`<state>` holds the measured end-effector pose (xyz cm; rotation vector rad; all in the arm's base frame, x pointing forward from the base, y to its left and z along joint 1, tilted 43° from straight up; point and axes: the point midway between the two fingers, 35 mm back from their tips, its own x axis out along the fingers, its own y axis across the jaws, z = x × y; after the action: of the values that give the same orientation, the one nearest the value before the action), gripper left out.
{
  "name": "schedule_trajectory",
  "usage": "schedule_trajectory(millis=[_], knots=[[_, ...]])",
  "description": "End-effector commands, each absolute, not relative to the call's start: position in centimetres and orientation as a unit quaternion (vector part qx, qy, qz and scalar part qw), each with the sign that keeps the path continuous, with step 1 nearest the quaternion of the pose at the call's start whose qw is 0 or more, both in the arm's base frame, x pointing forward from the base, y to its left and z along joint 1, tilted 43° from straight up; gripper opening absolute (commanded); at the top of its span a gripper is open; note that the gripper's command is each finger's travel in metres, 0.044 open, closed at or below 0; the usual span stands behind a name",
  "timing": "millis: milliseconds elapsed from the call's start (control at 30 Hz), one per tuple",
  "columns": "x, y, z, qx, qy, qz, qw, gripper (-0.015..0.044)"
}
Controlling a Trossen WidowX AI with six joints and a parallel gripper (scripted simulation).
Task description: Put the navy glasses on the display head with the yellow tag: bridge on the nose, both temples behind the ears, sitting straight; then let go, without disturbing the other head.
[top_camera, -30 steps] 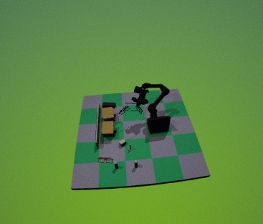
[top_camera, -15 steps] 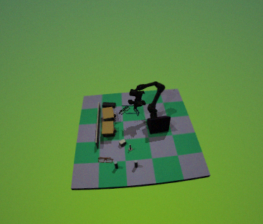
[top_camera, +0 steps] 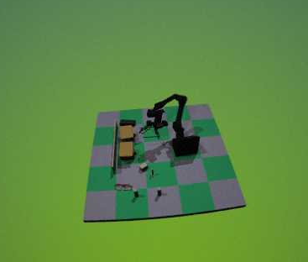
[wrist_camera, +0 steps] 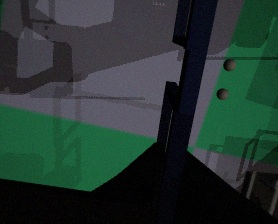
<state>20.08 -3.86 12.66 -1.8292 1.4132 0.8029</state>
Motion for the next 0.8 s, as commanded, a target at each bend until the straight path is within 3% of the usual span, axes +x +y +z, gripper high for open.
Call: schedule_trajectory(millis=[0,767], knots=[[21.0,-3.6,12.0,-0.695,0.556,0.301,0.343,0.0000],[23.9,-2.5,5.6,-0.644,0.636,0.261,0.337,0.0000]])
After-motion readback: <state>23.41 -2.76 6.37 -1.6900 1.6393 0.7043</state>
